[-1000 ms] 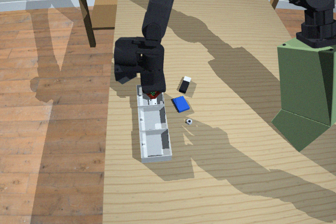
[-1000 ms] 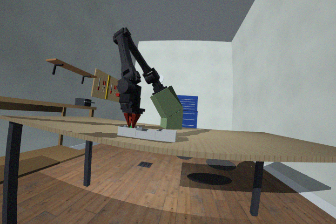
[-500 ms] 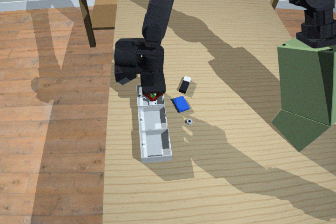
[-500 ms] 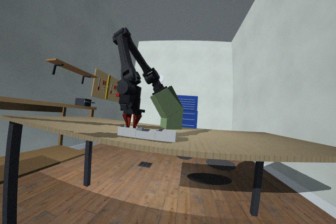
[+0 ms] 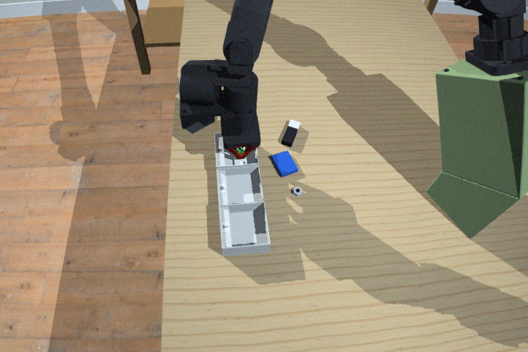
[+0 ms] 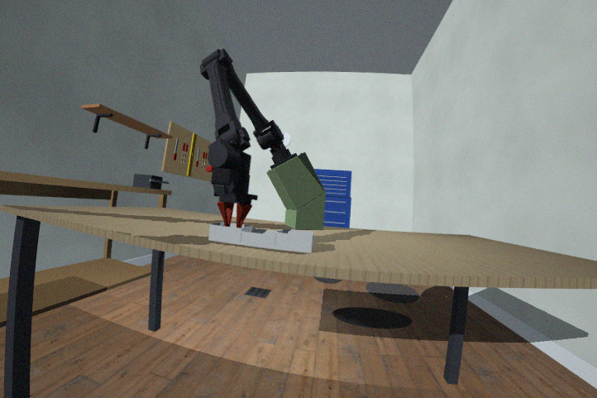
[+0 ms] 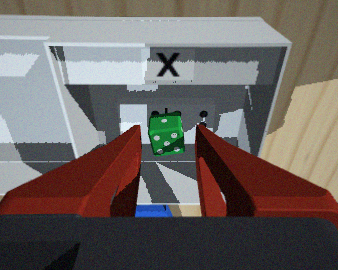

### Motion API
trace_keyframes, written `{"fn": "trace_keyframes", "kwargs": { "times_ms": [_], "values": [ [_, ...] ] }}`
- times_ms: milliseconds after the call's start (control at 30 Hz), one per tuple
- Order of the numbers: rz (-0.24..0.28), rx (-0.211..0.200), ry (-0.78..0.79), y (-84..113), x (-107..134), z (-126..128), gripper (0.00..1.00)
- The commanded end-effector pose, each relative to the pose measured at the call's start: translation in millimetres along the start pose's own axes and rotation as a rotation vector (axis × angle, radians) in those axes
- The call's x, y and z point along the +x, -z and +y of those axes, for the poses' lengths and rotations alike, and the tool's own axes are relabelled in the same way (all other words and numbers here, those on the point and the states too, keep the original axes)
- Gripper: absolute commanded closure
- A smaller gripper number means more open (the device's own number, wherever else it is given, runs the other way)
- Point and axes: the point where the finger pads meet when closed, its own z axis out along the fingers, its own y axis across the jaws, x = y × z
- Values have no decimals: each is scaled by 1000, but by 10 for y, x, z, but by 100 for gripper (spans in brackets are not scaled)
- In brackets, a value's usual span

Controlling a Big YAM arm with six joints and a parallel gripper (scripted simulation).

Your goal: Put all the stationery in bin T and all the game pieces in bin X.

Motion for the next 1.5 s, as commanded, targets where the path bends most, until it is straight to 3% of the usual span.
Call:
{"fn": "trace_keyframes", "kwargs": {
  "times_ms": [0,167,500,833,933,1033,1067,1133,1167,1200,1467],
  "values": [
    [-42,-1,-2,180,-198,22,71],
    [-29,-2,2,234,-105,43,71],
    [-35,3,-16,327,-169,-33,71],
    [-29,-2,1,531,-96,40,71],
    [-45,-1,-8,561,-207,14,71],
    [-39,2,-17,536,-188,-35,71],
    [-6,1,-5,419,-61,-15,71],
    [2,-1,0,397,-24,-5,71],
    [-26,1,-4,453,-118,-6,71],
    [-1,0,-2,393,-32,-13,71],
    [-2,1,-1,365,-12,-9,71]
  ]
}}
